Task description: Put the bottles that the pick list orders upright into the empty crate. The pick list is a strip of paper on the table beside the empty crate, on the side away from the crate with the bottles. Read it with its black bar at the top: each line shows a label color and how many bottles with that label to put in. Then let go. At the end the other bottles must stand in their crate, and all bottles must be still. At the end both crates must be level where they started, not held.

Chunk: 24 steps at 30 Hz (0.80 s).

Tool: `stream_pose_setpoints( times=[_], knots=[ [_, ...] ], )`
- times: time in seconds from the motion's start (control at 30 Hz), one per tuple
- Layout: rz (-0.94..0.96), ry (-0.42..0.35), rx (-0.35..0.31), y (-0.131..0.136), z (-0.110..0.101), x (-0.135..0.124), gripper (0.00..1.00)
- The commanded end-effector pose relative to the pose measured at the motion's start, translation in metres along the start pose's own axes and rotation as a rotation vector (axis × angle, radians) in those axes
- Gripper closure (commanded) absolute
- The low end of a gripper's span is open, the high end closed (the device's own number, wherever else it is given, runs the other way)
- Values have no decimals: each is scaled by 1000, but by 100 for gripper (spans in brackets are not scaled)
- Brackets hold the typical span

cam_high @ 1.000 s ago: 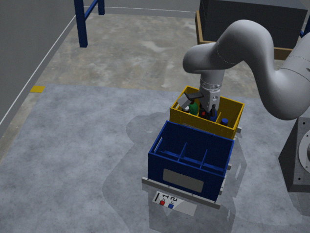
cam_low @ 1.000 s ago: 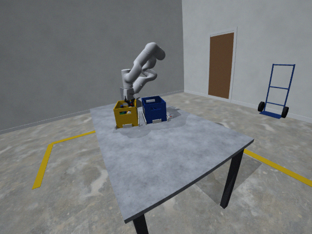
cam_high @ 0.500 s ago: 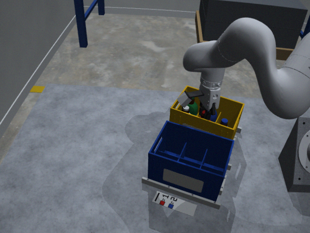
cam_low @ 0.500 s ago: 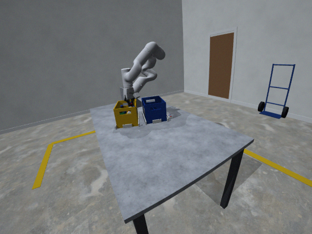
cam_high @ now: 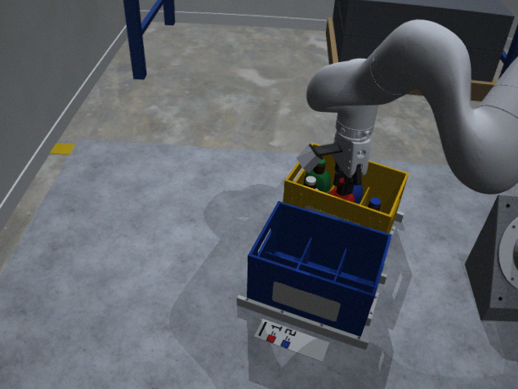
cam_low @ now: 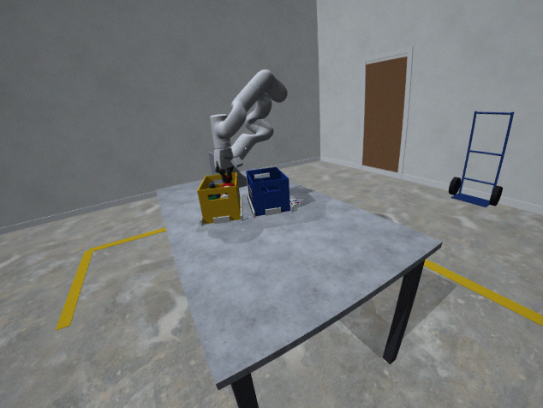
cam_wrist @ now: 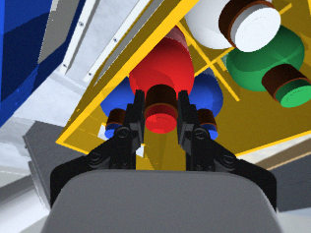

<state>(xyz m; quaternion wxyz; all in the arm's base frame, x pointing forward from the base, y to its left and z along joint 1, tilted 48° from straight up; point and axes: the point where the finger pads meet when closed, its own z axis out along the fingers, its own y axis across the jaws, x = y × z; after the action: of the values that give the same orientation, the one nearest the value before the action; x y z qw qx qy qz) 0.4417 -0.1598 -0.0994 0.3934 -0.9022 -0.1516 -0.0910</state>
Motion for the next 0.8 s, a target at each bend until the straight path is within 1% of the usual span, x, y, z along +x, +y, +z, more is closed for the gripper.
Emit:
stream_pose_setpoints(
  times=[0.0,0.2,0.27,0.77],
  knots=[
    [-1,1,-2,1,-9,1,100],
    [-1,1,-2,1,-19,1,100],
    [-1,1,-2,1,-19,1,100],
    [-1,1,-2,1,-44,1,100]
  ],
)
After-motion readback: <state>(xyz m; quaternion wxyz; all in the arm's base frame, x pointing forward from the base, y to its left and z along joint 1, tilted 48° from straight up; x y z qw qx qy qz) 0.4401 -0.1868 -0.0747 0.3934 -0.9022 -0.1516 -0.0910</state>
